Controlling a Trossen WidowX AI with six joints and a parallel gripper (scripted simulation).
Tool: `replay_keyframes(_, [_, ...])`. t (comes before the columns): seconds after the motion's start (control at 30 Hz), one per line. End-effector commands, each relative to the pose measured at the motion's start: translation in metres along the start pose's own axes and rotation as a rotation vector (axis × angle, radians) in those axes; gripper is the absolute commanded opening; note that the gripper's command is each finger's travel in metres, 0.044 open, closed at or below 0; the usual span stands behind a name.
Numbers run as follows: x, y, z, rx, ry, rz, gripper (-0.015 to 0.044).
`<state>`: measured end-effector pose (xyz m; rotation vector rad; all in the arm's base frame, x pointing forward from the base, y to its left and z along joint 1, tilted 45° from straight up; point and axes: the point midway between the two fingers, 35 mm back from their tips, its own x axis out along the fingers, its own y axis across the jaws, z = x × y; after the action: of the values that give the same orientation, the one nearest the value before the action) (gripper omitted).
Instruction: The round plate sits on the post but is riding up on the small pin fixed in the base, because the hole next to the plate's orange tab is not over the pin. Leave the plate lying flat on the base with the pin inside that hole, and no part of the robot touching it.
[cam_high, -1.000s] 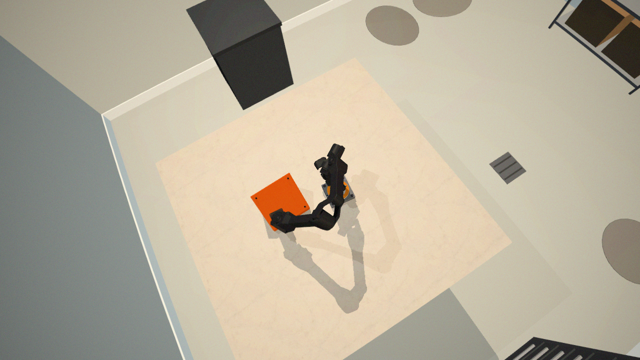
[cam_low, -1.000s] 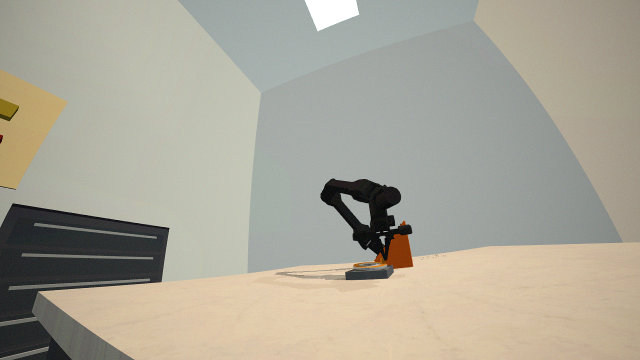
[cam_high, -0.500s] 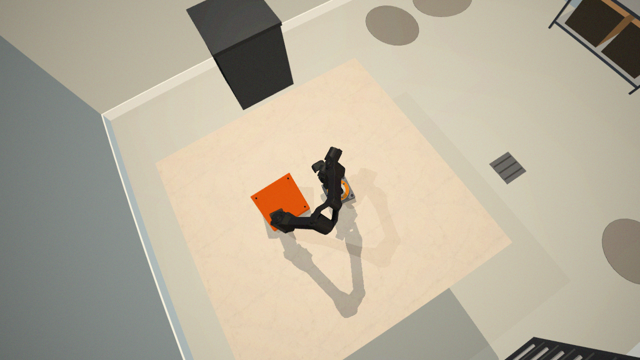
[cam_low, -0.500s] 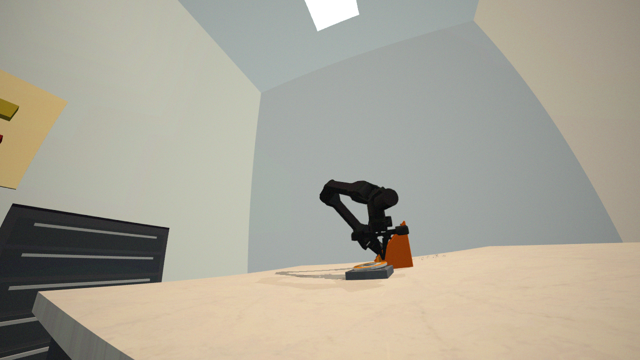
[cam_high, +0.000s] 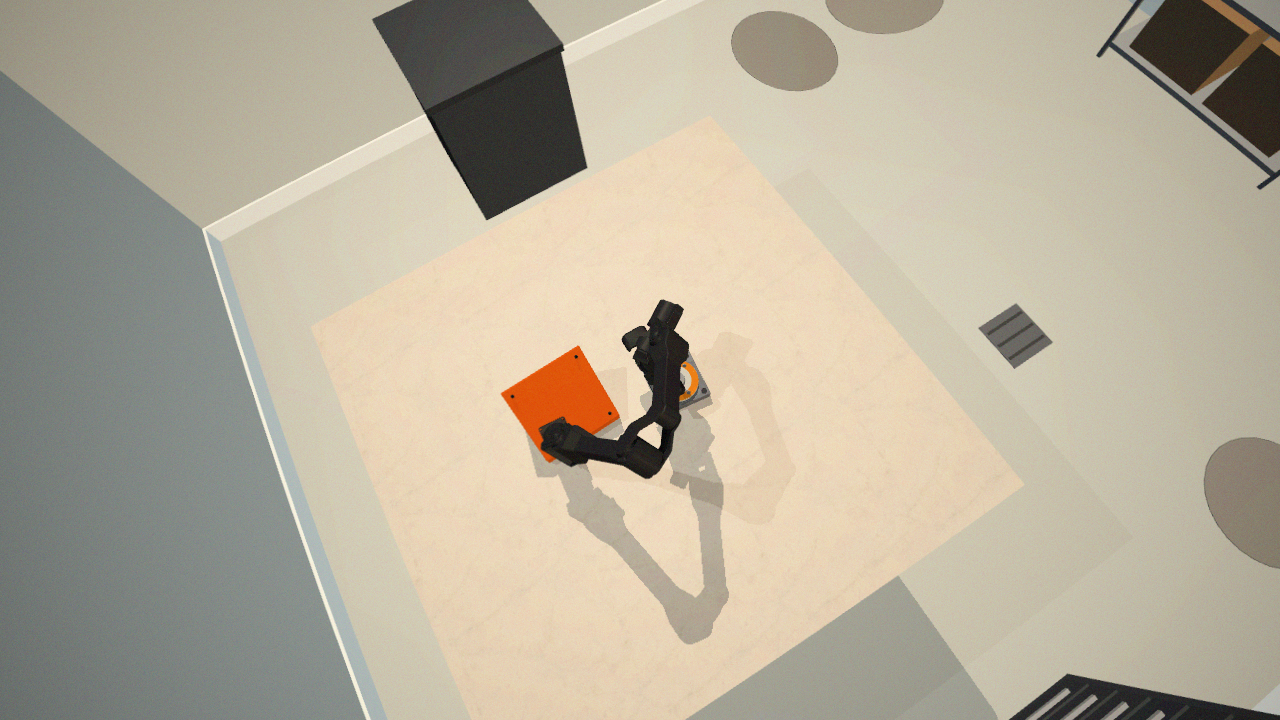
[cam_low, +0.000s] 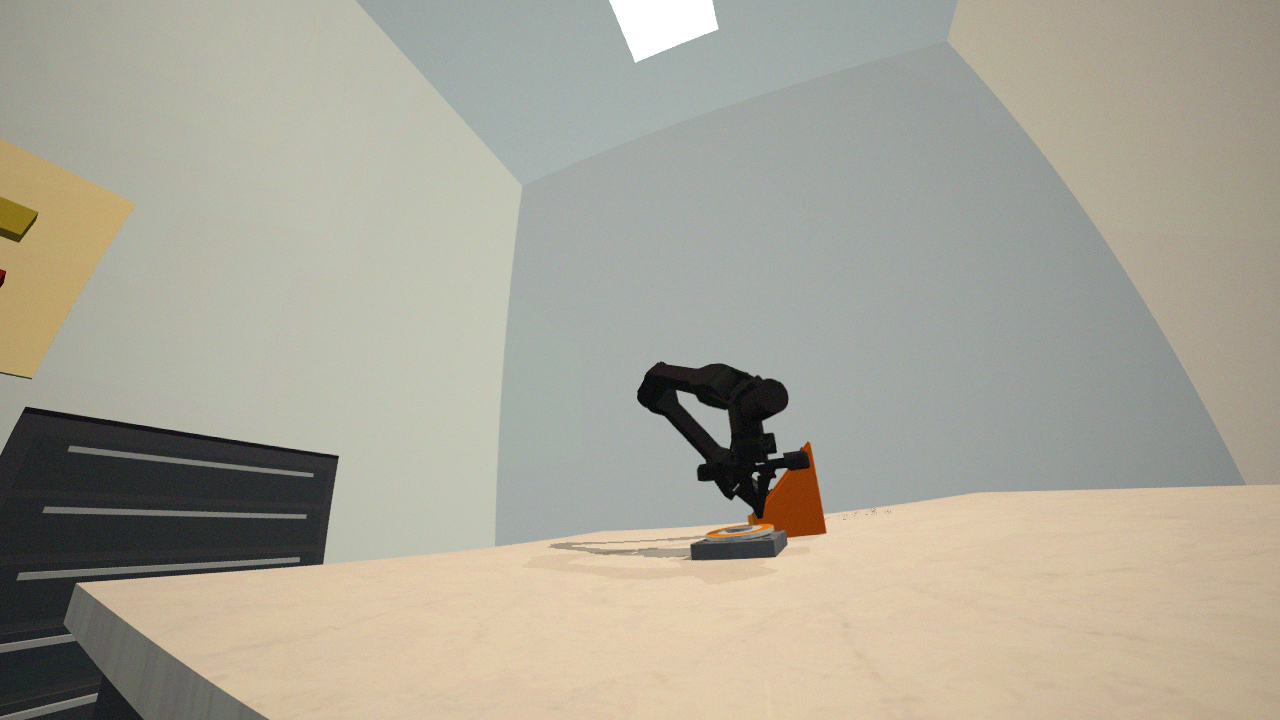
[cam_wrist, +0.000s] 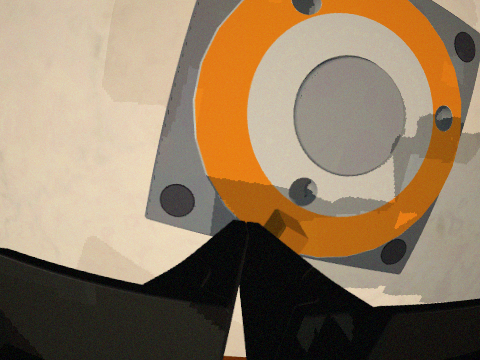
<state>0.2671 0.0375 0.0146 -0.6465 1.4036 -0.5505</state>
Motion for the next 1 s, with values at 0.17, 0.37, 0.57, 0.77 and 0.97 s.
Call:
replay_keyframes(0.17, [0.0, -0.007, -0.005, -0.004, 0.001, -0.002, 0.0])
replay_keyframes(0.37, [-0.001, -0.011, -0.006, -0.004, 0.001, -0.002, 0.0])
replay_keyframes(0.57, [0.001, -0.014, -0.007, -0.004, 0.001, -0.003, 0.0])
replay_keyframes(0.77, [-0.019, -0.012, -0.006, -0.005, 0.001, 0.0, 0.0])
replay_keyframes(0.97, [-0.043, -0.012, -0.011, -0.005, 0.001, -0.001, 0.0])
